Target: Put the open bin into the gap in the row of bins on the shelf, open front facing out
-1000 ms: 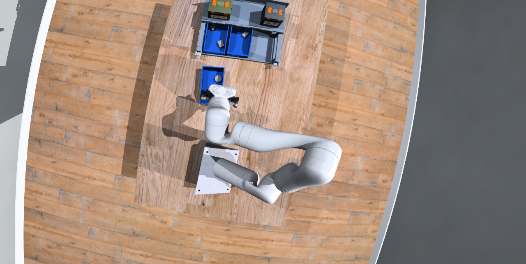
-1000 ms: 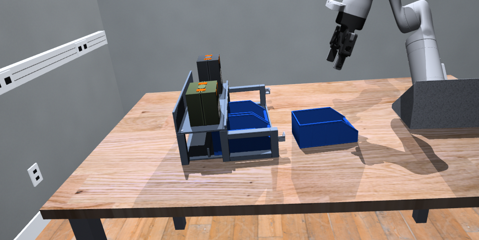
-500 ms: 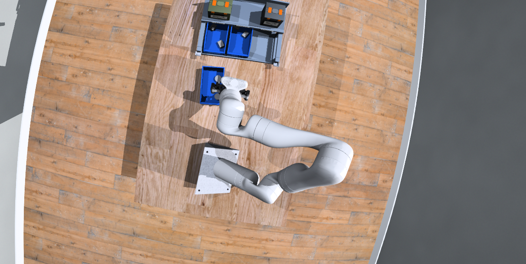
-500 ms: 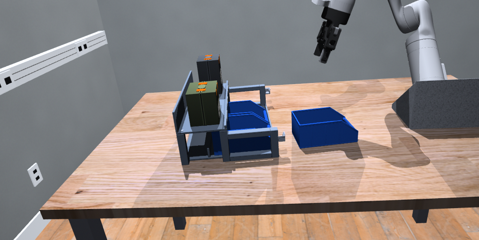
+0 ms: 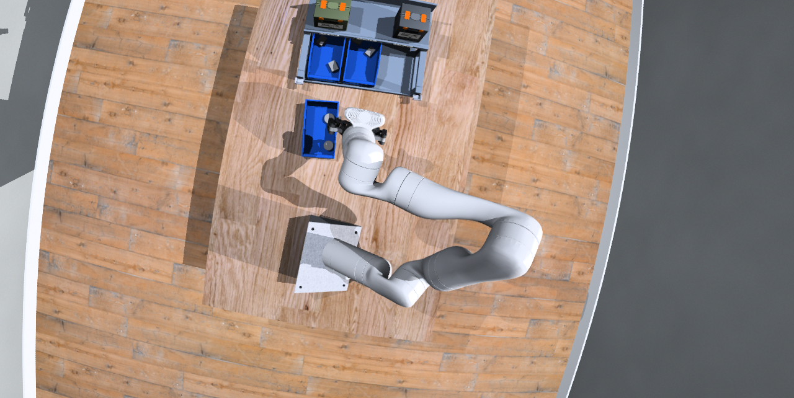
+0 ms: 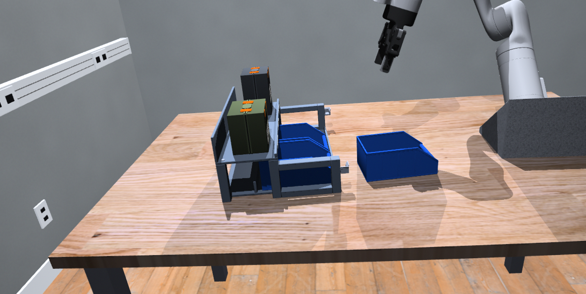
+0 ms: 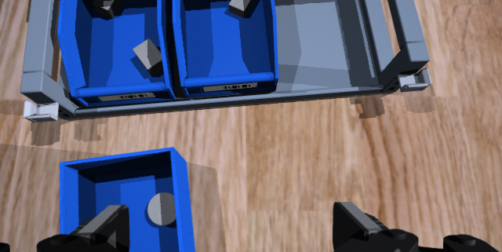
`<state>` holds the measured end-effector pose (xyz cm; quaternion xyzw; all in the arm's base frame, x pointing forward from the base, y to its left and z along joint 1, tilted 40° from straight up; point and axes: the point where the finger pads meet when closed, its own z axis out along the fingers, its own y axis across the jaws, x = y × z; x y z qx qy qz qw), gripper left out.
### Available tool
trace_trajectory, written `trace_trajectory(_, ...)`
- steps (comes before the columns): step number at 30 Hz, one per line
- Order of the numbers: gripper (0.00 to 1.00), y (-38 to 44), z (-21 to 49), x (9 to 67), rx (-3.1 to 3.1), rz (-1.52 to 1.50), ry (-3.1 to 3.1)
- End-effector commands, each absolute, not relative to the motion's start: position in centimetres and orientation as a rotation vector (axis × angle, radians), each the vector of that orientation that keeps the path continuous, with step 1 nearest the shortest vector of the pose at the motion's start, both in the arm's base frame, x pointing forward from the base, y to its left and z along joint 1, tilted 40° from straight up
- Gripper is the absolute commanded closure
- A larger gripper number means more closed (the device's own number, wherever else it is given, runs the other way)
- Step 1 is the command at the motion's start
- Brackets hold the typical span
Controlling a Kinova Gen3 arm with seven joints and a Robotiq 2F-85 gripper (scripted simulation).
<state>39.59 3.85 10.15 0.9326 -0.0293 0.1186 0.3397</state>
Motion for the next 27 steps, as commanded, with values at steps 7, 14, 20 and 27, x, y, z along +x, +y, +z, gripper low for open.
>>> trace_trajectory(7, 0.0, 3.42, 10.81, 40.31, 2.429, 0.309, -0.073)
trace_trajectory(14, 0.0, 3.72, 10.45, 39.93, 2.429, 0.309, -0.073)
trace_trajectory(20, 0.0, 3.92, 10.22, 39.69, 2.429, 0.309, -0.073)
trace_trajectory(27, 0.0, 3.92, 10.22, 39.69, 2.429, 0.309, -0.073)
